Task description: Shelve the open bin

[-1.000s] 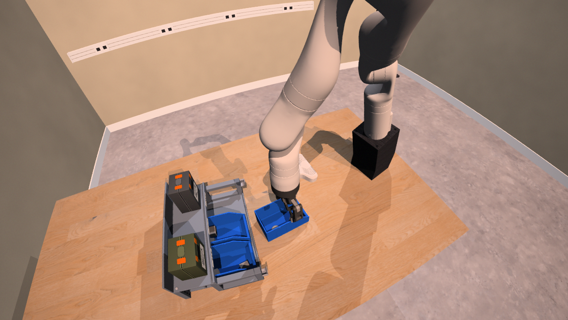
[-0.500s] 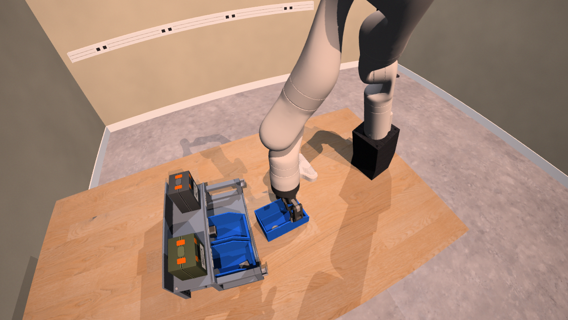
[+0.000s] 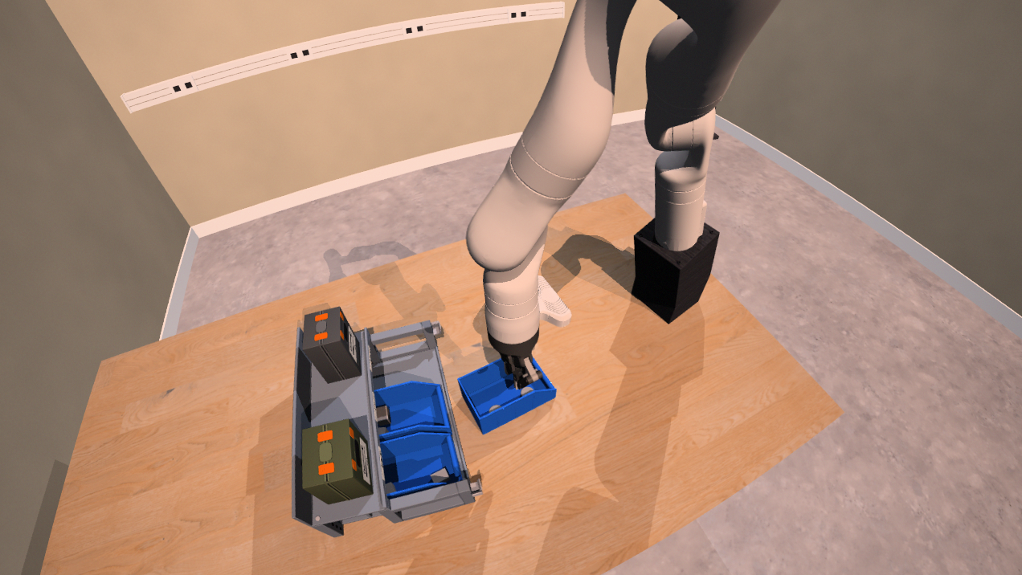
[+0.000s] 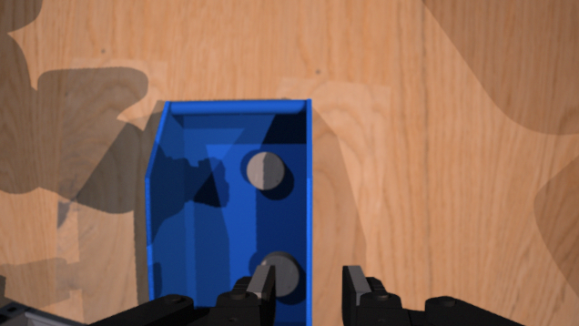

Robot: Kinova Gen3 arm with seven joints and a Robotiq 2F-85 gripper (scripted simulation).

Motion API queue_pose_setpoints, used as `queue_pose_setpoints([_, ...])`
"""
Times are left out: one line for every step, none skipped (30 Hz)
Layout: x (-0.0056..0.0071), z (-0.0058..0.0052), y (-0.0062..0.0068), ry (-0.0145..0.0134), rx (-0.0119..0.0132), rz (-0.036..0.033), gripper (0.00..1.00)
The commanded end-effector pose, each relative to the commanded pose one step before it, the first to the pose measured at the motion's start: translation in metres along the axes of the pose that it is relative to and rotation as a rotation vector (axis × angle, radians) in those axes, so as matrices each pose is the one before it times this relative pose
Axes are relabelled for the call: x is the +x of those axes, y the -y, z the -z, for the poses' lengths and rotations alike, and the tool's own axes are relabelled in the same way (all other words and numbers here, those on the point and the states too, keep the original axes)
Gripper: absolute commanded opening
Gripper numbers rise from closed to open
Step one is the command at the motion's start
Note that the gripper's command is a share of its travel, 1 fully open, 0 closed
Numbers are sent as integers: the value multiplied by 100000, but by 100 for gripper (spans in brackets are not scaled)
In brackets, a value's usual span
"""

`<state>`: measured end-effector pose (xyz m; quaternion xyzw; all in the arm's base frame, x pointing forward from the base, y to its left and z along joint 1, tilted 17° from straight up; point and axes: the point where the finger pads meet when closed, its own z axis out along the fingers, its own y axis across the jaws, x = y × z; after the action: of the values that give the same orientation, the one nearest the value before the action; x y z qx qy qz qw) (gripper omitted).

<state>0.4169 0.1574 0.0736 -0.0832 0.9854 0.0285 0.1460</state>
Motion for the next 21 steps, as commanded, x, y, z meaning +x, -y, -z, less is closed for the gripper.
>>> queue_pose_setpoints([-40, 42, -12, 110, -64, -22, 35])
queue_pose_setpoints([0, 0, 0, 0, 0, 0, 35])
queue_pose_setpoints([0, 0, 0, 0, 0, 0, 35])
queue_pose_setpoints([0, 0, 0, 0, 0, 0, 35])
queue_pose_setpoints([0, 0, 0, 0, 0, 0, 35])
queue_pose_setpoints([0, 0, 0, 0, 0, 0, 35])
queue_pose_setpoints([0, 0, 0, 0, 0, 0, 35])
queue_pose_setpoints([0, 0, 0, 0, 0, 0, 35])
queue_pose_setpoints([0, 0, 0, 0, 0, 0, 35])
queue_pose_setpoints([0, 0, 0, 0, 0, 0, 35])
queue_pose_setpoints([0, 0, 0, 0, 0, 0, 35])
queue_pose_setpoints([0, 0, 0, 0, 0, 0, 35])
queue_pose_setpoints([0, 0, 0, 0, 0, 0, 35])
queue_pose_setpoints([0, 0, 0, 0, 0, 0, 35])
queue_pose_setpoints([0, 0, 0, 0, 0, 0, 35])
queue_pose_setpoints([0, 0, 0, 0, 0, 0, 35])
queue_pose_setpoints([0, 0, 0, 0, 0, 0, 35])
queue_pose_setpoints([0, 0, 0, 0, 0, 0, 35])
queue_pose_setpoints([0, 0, 0, 0, 0, 0, 35])
queue_pose_setpoints([0, -600, -1, 0, 0, 1, 35])
queue_pose_setpoints([0, -600, -1, 0, 0, 0, 35])
